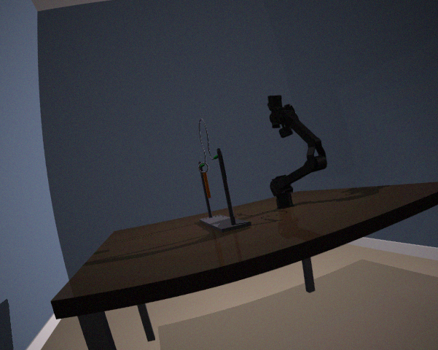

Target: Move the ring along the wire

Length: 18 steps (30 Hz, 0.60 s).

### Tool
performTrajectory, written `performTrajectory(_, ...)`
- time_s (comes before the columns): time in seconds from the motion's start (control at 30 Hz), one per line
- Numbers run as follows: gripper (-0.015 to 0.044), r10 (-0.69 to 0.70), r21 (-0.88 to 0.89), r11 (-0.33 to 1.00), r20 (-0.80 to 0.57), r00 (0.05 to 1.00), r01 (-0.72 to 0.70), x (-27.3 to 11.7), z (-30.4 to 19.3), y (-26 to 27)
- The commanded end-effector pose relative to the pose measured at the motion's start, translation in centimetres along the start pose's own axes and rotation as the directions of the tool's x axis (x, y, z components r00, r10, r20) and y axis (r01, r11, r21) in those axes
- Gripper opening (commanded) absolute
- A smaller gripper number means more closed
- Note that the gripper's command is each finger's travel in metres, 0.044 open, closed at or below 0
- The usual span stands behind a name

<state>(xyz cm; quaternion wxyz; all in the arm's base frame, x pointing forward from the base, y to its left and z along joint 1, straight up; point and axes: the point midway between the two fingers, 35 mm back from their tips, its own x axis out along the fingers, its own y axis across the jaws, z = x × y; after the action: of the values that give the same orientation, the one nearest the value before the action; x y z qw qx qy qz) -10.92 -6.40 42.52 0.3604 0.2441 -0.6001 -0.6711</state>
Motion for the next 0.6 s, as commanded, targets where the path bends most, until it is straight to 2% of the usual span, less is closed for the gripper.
performTrajectory(0.0, 0.0374, 0.001, -0.008, 1.0, -0.009, 1.0, -0.001, 0.1, -0.3, 0.0)
performTrajectory(0.13, 0.0269, 0.019, -0.165, 0.985, -0.188, 0.982, -0.05, 1.5, -5.7, -0.7)
performTrajectory(0.27, 0.0164, 0.023, -0.318, 0.935, -0.393, 0.919, -0.159, 2.2, -11.9, -2.2)
performTrajectory(0.4, 0.016, 0.012, -0.415, 0.856, -0.581, 0.814, -0.308, 2.1, -17.6, -4.5)
performTrajectory(0.57, 0.016, -0.016, -0.436, 0.734, -0.778, 0.629, -0.521, 0.6, -23.8, -8.1)
